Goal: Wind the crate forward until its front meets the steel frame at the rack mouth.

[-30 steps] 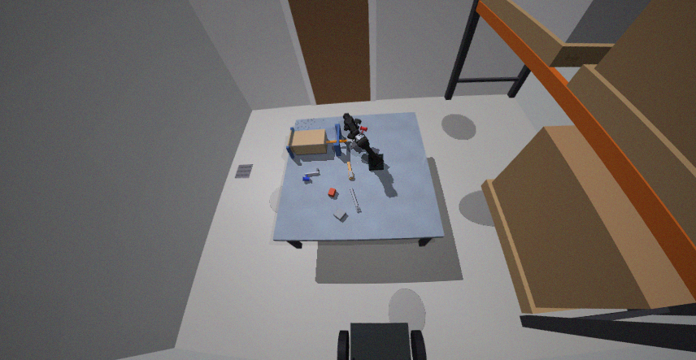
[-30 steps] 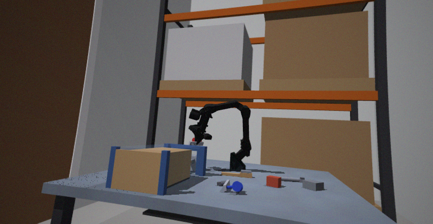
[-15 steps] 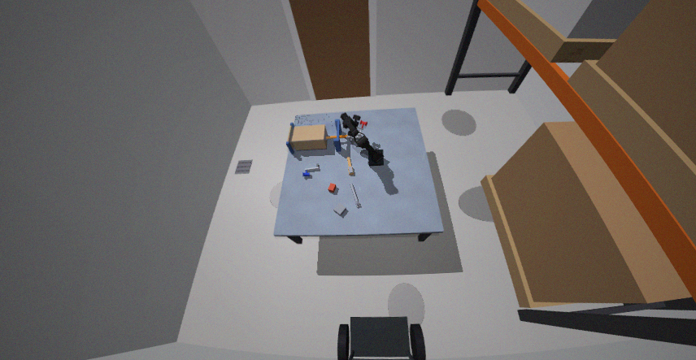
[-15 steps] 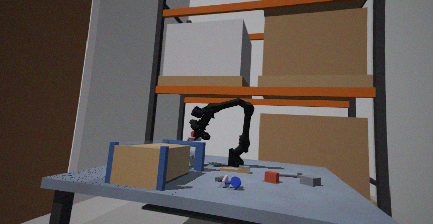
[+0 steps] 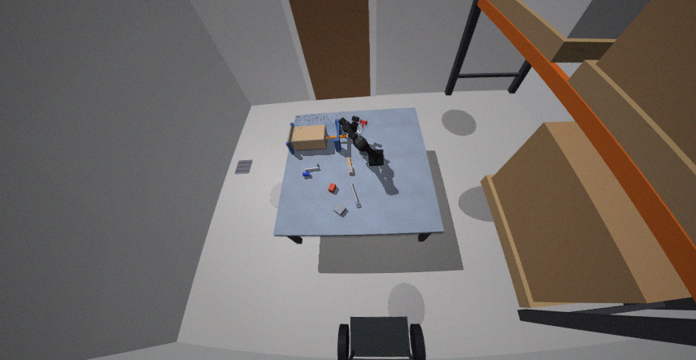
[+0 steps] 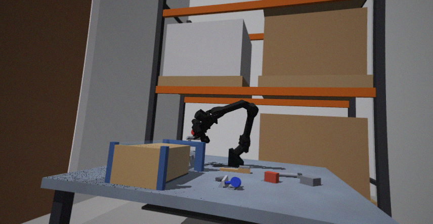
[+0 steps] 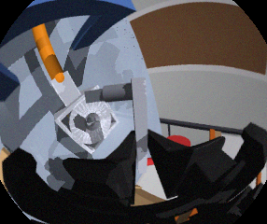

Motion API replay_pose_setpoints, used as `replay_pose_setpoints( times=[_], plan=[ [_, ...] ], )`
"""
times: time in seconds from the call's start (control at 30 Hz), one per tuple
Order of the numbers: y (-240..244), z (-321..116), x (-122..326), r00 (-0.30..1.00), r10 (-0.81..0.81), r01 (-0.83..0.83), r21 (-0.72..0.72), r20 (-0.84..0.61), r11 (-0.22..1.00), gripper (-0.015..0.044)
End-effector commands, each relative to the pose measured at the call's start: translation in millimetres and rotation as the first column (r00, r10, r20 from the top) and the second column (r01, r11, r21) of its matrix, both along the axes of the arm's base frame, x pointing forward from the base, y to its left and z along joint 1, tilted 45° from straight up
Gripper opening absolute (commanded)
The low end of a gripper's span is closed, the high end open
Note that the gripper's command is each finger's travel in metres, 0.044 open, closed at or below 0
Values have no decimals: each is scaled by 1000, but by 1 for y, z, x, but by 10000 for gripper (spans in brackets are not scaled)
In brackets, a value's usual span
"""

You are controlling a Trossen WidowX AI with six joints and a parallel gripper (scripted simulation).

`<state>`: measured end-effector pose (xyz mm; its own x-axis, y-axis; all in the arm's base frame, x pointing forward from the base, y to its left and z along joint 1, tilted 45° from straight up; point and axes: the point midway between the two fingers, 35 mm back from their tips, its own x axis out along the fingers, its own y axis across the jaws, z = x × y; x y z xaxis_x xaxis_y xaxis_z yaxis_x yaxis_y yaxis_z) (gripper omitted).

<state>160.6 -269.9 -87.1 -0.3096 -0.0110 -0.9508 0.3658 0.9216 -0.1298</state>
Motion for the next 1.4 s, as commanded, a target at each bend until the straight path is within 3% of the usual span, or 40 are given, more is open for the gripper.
replay_pose_setpoints(
  times=[0.0, 0.97, 1.37],
  plan=[
    [-2, 3, 0, 999, 17, -19, -78, -28, 997, 0],
    [-1, 2, 0, 967, 97, -199, -464, -234, 863, 0],
    [0, 2, 0, 954, 102, -245, -537, -283, 807, 0]
  ],
)
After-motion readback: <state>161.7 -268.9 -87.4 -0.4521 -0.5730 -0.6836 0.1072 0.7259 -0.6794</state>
